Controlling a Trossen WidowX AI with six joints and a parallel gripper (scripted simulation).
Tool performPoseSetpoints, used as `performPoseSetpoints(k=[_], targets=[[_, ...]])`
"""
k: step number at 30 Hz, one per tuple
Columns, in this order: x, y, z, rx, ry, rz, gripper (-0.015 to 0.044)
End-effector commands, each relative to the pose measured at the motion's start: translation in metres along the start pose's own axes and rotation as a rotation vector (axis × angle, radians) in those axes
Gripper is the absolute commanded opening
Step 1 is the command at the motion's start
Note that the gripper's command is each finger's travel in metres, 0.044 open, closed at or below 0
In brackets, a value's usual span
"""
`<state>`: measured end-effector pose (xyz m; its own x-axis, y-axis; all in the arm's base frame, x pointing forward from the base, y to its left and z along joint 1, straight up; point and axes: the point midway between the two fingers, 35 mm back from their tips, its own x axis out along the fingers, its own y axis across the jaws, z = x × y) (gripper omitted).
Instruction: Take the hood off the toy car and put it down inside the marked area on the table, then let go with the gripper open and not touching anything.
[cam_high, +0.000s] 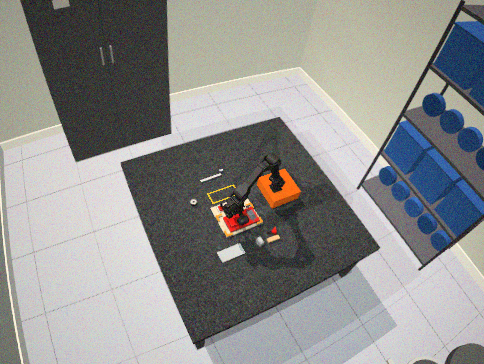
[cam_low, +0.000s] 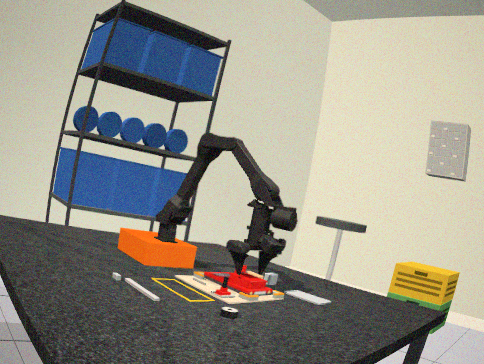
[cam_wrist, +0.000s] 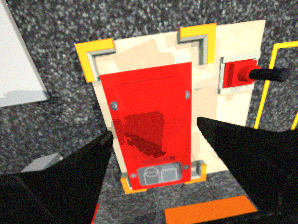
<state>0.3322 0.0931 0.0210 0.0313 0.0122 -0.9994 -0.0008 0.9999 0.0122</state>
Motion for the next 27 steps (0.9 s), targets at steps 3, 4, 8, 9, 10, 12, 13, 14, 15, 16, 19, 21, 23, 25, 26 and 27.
performPoseSetpoints(k=[3, 4, 8, 9, 10, 12, 13, 14, 15, 16, 19, 21, 23, 25, 26, 27], targets=[[0.005, -0.001, -0.001, -0.001, 0.005, -0.004, 0.044], [0.006, -0.001, -0.001, -0.001, 0.005, -0.004, 0.044], [0.007, -0.001, -0.001, -0.001, 0.005, -0.004, 0.044], [0.007, -0.001, -0.001, -0.001, 0.005, -0.004, 0.044], [0.008, -0.001, -0.001, -0.001, 0.005, -0.004, 0.044], [0.009, -0.001, -0.001, -0.001, 0.005, -0.004, 0.044], [0.009, -0.001, -0.001, -0.001, 0.005, -0.004, 0.044], [0.01, -0.001, -0.001, -0.001, 0.005, -0.004, 0.044], [0.01, -0.001, -0.001, -0.001, 0.005, -0.004, 0.044], [0.011, -0.001, -0.001, -0.001, 0.005, -0.004, 0.044], [0.012, -0.001, -0.001, -0.001, 0.005, -0.004, 0.044], [0.013, -0.001, -0.001, -0.001, 0.005, -0.004, 0.044], [0.014, -0.001, -0.001, -0.001, 0.005, -0.004, 0.044], [0.015, -0.001, -0.001, -0.001, 0.005, -0.004, 0.044], [0.016, -0.001, -0.001, -0.001, 0.005, -0.004, 0.044], [0.016, -0.001, -0.001, -0.001, 0.005, -0.004, 0.044]])
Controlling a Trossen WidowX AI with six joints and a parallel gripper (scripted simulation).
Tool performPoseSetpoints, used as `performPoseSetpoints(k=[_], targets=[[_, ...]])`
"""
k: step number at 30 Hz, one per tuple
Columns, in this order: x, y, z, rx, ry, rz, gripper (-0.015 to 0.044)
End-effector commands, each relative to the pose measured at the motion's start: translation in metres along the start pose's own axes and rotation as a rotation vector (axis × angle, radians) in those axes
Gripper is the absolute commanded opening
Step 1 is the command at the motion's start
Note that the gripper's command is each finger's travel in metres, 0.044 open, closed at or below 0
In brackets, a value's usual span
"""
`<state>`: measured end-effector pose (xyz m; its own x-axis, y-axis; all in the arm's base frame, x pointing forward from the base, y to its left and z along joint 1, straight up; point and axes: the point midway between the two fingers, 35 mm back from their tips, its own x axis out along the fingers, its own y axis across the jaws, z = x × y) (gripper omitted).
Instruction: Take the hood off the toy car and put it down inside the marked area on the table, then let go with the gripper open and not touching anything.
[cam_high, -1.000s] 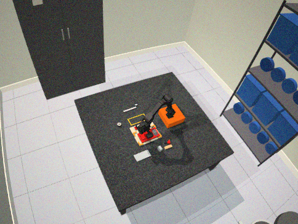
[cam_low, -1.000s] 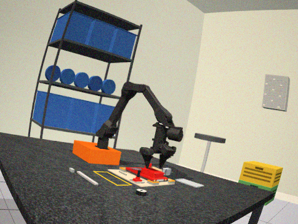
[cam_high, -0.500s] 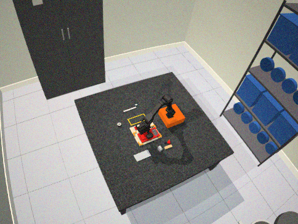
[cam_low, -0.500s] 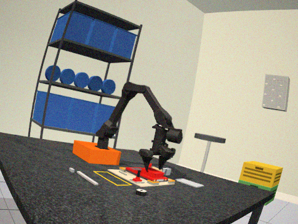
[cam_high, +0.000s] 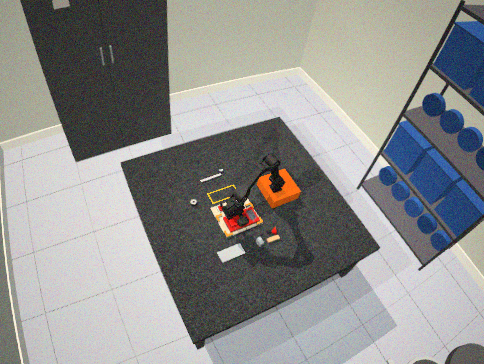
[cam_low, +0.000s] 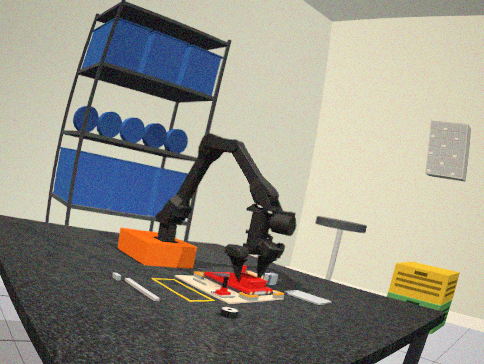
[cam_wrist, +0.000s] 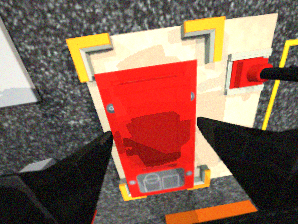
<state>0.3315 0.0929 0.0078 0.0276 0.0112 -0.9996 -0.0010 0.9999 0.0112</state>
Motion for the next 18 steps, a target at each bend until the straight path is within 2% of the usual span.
performPoseSetpoints(k=[1, 18], targets=[[0.0033, -0.0004, -0.0002, -0.001, 0.001, -0.003, 0.044], [0.0117, -0.0005, -0.0003, -0.001, 0.001, -0.003, 0.044]])
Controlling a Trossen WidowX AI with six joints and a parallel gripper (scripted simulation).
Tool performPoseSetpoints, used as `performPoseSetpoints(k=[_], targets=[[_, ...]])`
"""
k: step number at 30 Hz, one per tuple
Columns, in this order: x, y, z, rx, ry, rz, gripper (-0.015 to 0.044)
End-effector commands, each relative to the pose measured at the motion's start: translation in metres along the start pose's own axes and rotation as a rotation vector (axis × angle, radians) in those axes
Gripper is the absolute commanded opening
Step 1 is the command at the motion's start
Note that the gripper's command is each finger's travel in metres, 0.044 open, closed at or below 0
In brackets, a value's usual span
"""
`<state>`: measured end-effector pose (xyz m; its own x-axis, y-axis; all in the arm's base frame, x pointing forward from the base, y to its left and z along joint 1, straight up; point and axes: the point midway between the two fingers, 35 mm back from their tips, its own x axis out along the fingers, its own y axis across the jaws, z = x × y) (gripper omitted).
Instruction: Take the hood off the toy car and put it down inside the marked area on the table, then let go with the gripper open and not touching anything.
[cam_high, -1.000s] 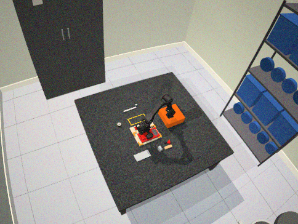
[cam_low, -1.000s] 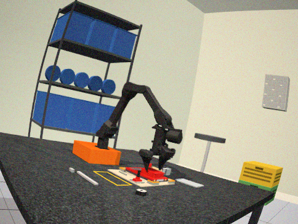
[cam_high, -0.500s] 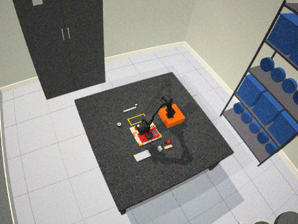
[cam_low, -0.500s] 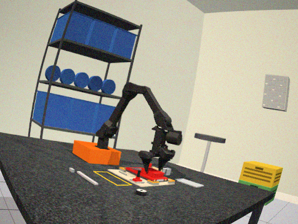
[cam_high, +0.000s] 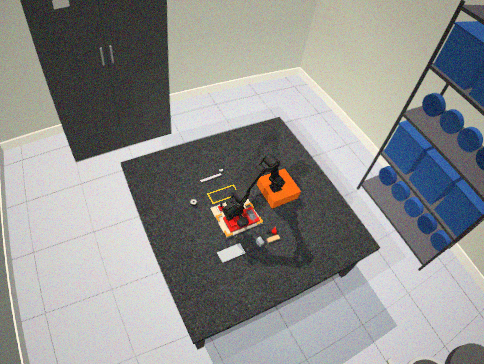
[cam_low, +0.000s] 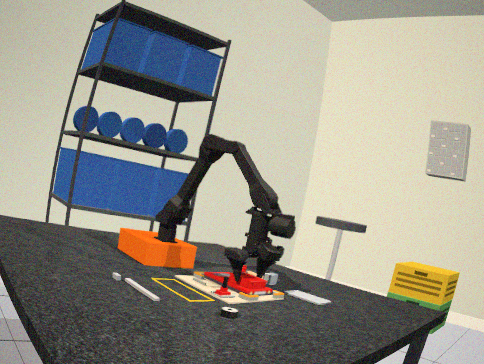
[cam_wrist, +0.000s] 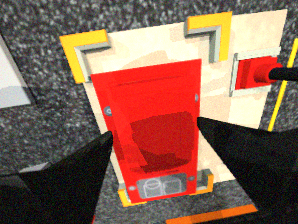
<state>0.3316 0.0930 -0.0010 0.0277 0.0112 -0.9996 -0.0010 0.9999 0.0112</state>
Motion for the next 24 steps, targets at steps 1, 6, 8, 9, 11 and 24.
performPoseSetpoints(k=[1, 6, 8, 9, 11, 24], targets=[[0.0, 0.0, 0.0, 0.0, 0.0, 0.0, 0.0414], [0.0, 0.0, 0.0, 0.0, 0.0, 0.0, 0.0322], [0.0, 0.0, 0.0, 0.0, 0.0, 0.0, 0.0308], [0.0, 0.0, 0.0, 0.0, 0.0, 0.0, 0.0302], [0.0, 0.0, 0.0, 0.0, 0.0, 0.0, 0.0288], [-0.0055, 0.0001, 0.0002, 0.0, 0.0, 0.0, 0.0]])
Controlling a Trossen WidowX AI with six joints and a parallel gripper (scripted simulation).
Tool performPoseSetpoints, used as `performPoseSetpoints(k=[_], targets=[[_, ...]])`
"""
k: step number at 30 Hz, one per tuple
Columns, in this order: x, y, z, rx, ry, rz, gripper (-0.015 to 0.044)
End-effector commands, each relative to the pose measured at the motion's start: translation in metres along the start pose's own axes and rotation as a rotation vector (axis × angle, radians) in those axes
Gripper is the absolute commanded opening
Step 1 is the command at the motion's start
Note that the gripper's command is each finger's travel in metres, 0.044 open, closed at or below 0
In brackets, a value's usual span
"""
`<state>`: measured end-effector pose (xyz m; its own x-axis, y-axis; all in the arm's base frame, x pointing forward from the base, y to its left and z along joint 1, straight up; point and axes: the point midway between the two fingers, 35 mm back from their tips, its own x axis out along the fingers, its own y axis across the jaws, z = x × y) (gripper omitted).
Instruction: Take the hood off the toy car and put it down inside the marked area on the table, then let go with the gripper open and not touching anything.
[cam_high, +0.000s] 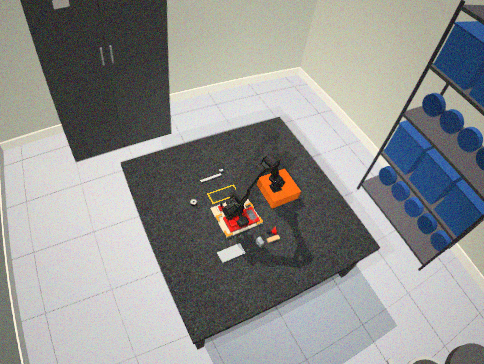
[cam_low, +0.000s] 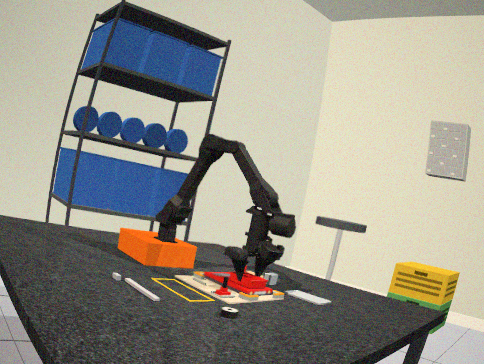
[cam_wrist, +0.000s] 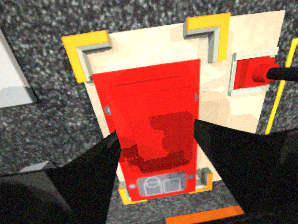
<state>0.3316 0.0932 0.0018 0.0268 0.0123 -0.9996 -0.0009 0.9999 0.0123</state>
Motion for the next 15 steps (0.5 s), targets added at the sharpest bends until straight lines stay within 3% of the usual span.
performPoseSetpoints(k=[1, 15], targets=[[-0.0034, -0.0001, 0.0002, 0.0, -0.001, -0.001, 0.0], [-0.0126, 0.0, 0.0003, 0.0, -0.001, 0.0, 0.0]])
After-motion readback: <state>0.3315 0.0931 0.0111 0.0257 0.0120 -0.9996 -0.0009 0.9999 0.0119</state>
